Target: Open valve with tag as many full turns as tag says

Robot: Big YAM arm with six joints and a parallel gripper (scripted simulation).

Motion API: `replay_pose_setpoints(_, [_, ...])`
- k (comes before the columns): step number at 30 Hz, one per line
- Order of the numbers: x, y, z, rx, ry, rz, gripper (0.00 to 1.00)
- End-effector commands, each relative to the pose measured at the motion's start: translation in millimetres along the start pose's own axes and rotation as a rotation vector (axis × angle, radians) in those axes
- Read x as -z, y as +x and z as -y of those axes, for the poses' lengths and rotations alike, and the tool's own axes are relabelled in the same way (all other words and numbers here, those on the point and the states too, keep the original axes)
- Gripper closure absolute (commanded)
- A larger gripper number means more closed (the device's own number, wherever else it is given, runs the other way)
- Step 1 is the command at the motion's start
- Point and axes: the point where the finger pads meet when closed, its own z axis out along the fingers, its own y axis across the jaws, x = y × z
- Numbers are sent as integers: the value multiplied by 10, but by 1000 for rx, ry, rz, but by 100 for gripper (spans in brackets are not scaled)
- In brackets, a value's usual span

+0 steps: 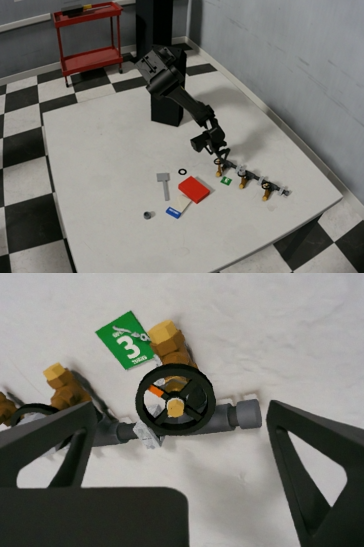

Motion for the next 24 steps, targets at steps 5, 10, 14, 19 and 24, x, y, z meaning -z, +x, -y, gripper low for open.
replay_pose_setpoints(5, [313,75,-62,-8,-18,-19,0])
replay_pose_setpoints(10, [377,72,-59,-8,-18,-19,0])
replay_pose_setpoints(14, [443,68,-55,-8,-18,-19,0])
replay_pose_setpoints(19, [488,67,-51,-8,-19,-20,0])
replay_pose_setpoints(24, [490,63,-87,-12,-26,-19,0])
